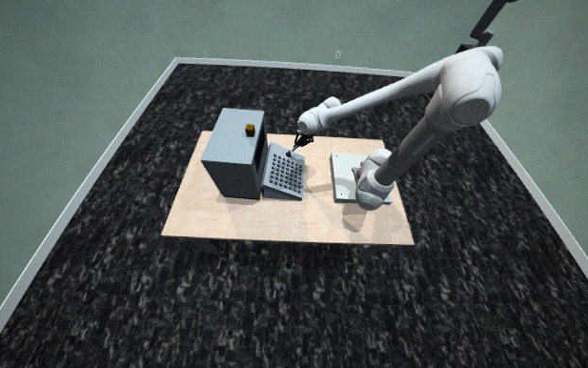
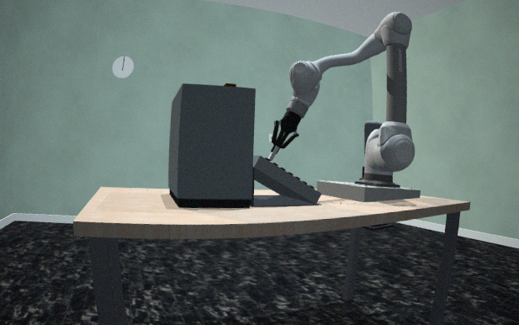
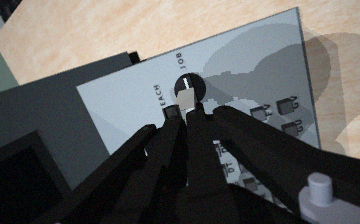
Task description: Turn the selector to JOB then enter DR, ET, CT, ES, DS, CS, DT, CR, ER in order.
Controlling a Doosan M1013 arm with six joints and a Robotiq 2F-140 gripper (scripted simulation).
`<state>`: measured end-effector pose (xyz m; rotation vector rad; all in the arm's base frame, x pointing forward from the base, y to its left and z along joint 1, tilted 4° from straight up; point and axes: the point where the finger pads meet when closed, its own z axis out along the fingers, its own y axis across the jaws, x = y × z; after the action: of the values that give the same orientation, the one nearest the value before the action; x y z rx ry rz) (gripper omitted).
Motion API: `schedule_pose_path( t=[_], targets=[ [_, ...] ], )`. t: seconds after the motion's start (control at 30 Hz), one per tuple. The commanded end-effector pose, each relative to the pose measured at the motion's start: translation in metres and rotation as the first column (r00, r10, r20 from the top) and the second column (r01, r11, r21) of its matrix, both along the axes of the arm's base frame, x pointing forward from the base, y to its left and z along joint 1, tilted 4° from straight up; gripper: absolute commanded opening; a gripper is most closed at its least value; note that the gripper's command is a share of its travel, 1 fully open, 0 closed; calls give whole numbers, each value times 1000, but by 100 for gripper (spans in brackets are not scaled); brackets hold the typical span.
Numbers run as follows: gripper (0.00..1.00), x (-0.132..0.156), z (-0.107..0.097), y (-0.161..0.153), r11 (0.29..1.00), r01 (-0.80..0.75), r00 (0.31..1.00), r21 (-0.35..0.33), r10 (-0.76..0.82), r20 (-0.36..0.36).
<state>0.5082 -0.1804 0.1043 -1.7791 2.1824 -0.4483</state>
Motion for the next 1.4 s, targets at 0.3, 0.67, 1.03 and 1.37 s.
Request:
schedule_pose_path(
  t=[0.3, 0.67, 1.03, 1.37],
  targets=[
    [0, 2, -1, 10, 1000, -3, 1000, -1, 3, 0],
    [0, 25, -17, 149, 998, -52, 999, -23, 51, -4],
    [0, 29, -23, 158, 998, -55, 999, -24, 55, -4],
    [0, 34, -34, 157, 998, -55, 999, -24, 55, -4]
  ],
)
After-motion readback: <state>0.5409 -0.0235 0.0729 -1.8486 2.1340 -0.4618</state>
